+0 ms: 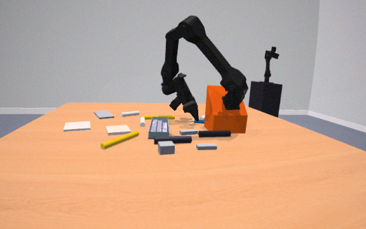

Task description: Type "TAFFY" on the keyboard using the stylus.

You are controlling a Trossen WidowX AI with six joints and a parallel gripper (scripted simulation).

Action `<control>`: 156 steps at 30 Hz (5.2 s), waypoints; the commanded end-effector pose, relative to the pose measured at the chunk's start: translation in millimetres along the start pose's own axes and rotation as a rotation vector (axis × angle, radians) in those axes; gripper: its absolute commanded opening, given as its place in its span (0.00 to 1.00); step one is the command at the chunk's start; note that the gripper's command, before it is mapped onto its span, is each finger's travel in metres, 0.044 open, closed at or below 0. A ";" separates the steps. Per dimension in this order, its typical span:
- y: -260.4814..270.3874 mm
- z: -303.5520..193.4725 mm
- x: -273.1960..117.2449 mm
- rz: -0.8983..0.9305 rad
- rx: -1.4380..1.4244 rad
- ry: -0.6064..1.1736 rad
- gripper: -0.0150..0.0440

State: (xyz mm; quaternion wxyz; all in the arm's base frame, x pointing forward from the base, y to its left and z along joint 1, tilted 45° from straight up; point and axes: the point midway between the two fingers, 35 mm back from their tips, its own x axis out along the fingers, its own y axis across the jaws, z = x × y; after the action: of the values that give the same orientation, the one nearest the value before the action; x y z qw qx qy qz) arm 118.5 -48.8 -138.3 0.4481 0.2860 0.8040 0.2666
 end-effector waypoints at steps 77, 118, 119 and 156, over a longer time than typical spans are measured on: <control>-154.3 -10.6 -49.2 -0.010 0.014 -0.002 0.25; -154.6 13.1 -9.5 -0.012 0.007 -0.001 0.39; -154.6 13.1 -9.5 -0.012 0.007 -0.001 0.43; -157.0 -61.4 -32.0 -0.022 0.022 -1.033 0.51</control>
State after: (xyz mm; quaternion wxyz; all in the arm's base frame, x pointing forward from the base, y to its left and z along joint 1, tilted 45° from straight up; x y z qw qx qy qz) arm 42.7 -190.0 -201.6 0.7733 0.3868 0.4954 0.0839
